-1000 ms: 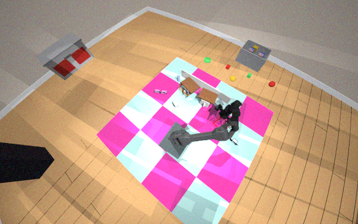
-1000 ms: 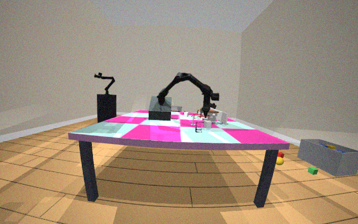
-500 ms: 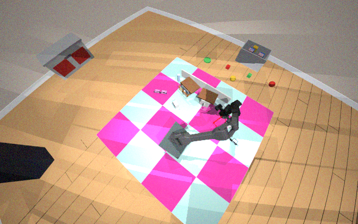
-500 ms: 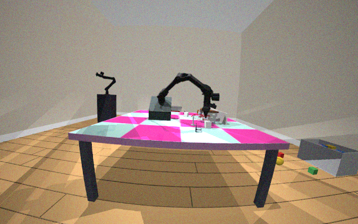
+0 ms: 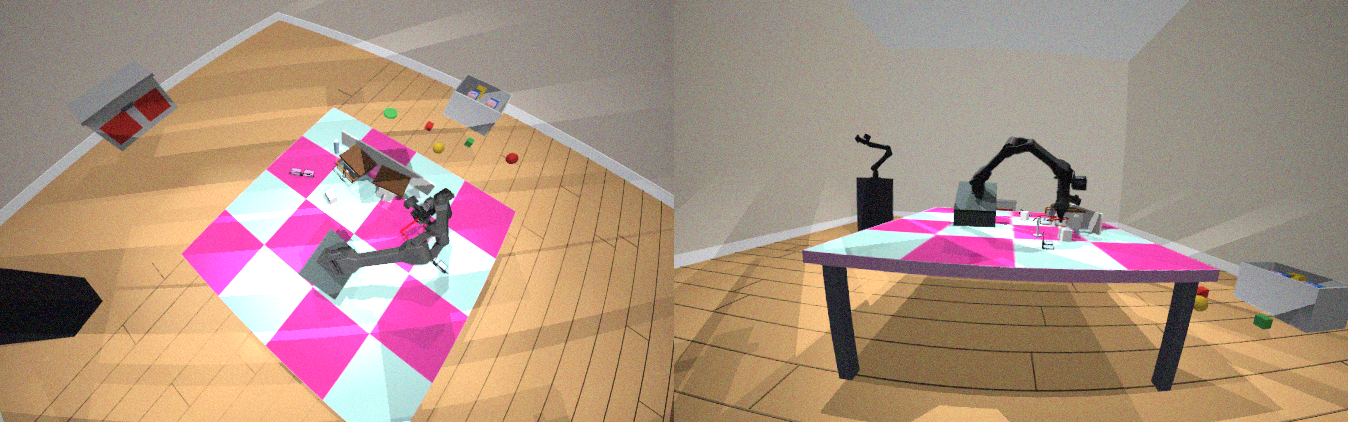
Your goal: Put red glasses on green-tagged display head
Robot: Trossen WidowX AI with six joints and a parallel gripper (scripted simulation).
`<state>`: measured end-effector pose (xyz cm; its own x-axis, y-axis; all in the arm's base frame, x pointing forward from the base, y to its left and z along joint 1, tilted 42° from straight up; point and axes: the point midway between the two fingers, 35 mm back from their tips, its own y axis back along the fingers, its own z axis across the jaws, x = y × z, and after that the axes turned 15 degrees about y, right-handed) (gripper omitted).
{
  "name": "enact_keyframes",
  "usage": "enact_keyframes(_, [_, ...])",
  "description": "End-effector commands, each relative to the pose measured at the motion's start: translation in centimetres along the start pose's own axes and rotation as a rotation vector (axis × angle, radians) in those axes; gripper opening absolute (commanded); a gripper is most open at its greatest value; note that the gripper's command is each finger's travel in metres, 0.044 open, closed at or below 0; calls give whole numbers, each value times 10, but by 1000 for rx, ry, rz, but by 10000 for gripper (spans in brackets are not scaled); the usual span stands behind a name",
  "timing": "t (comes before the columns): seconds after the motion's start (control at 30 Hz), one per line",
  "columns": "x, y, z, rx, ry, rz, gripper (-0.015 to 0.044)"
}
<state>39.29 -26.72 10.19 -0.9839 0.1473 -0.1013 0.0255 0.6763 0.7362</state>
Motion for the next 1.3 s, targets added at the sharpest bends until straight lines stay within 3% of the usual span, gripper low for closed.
enact_keyframes(0.0, [2,0,0,2,-3,0,0])
enact_keyframes(0.2, [4,4,0,2,-3,0,0])
enact_keyframes(0.47, [9,58,2,-1,-3,0,0])
enact_keyframes(0.8, [13,60,2,-1,-3,0,0])
enact_keyframes(1.27, [57,60,-4,-1,-1,2,0])
